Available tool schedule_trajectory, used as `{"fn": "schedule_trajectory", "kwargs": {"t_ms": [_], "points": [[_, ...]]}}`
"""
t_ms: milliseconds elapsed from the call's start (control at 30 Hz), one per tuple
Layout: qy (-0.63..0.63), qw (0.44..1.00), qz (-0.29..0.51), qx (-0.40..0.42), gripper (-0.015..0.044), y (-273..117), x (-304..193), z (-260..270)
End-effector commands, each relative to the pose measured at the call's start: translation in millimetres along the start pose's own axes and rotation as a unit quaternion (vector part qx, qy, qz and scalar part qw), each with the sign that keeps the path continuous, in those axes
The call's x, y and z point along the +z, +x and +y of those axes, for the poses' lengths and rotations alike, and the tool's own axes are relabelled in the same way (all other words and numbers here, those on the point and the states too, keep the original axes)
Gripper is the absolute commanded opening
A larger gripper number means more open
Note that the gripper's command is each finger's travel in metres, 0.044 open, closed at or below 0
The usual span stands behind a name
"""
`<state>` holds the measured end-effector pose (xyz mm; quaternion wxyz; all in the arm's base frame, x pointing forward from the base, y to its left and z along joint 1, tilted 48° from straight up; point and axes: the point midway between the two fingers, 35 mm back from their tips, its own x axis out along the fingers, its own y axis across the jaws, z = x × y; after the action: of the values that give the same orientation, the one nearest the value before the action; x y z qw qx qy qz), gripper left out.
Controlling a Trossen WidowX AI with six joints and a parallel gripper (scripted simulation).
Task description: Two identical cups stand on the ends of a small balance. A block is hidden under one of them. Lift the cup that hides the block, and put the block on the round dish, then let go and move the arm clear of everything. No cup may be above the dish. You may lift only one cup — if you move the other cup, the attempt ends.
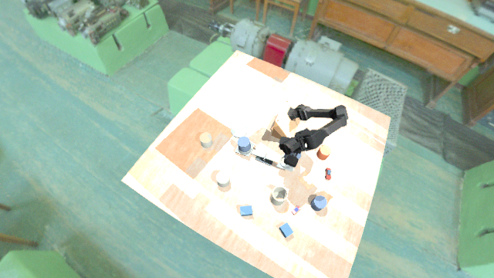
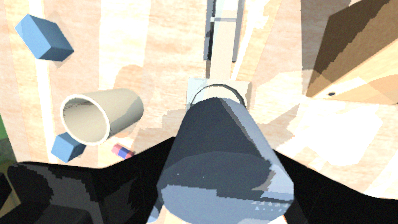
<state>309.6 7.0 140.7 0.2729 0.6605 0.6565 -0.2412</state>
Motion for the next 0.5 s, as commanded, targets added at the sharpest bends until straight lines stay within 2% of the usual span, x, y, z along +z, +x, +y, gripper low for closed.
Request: {"fn": "schedule_trajectory", "kwargs": {"t_ms": [0,467], "points": [[-0.001,1.000,-0.002,0.002,0.0000,-6.5,0.7,0.0],[0.000,1.000,-0.001,0.004,0.0000,-24.6,-0.4,-3.0]]}}
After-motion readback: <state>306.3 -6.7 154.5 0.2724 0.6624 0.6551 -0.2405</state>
